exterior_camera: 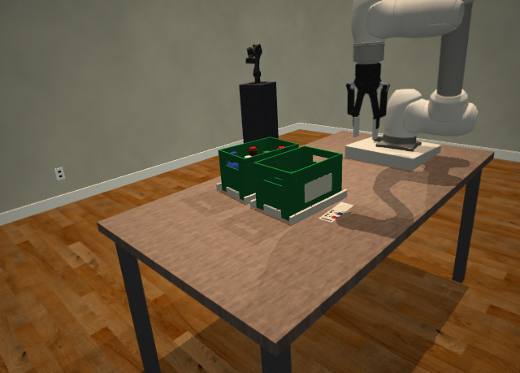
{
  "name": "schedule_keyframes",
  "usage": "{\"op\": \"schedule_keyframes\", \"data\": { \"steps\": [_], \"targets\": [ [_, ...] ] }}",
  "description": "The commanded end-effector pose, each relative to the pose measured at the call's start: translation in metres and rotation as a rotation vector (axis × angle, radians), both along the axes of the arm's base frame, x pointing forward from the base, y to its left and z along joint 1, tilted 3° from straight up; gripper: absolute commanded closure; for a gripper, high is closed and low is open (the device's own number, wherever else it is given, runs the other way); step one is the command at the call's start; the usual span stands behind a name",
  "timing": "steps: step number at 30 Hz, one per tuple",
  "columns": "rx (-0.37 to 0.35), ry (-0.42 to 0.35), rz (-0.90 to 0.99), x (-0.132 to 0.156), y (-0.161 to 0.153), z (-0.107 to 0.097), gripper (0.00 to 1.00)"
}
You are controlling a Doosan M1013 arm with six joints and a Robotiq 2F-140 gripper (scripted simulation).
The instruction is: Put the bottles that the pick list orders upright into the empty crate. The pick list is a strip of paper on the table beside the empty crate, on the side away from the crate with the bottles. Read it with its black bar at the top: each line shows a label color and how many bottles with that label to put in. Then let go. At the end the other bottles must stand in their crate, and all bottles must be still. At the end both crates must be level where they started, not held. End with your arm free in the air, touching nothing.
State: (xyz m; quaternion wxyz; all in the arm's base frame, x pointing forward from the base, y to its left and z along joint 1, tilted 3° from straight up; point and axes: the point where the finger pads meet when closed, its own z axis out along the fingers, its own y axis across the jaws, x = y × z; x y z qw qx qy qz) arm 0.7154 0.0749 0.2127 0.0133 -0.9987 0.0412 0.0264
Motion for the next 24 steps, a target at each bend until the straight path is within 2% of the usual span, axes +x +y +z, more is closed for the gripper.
{"op": "schedule_keyframes", "data": {
  "steps": [1,24],
  "targets": [
    [0.0,0.0,0.0,0.006,-0.009,-0.005,0.62],
    [0.0,0.0,0.0,0.055,-0.085,-0.049,0.62]
  ]
}}
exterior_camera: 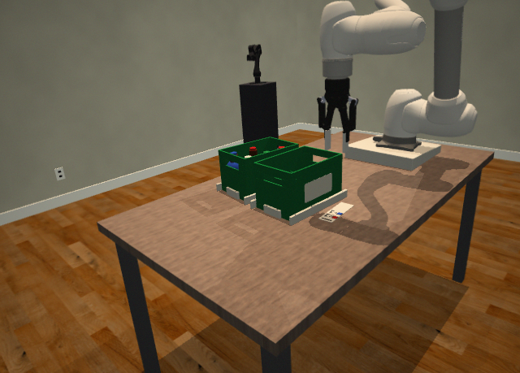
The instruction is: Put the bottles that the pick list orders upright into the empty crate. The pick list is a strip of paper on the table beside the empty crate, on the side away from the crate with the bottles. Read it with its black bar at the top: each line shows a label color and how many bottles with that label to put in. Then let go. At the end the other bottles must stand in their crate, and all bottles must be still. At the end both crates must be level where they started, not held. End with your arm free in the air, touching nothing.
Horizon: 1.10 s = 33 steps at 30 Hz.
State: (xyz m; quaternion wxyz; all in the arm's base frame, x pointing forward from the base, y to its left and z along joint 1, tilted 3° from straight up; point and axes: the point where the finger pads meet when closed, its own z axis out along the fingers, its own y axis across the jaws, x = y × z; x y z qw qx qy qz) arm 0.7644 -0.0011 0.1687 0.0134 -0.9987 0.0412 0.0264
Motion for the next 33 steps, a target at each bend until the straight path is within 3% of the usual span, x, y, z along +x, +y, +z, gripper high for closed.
{"op": "schedule_keyframes", "data": {
  "steps": [1,33],
  "targets": [
    [0.0,0.0,0.0,0.0082,-0.0124,-0.007,0.62],
    [0.0,0.0,0.0,0.0099,-0.015,-0.0086,0.62]
  ]
}}
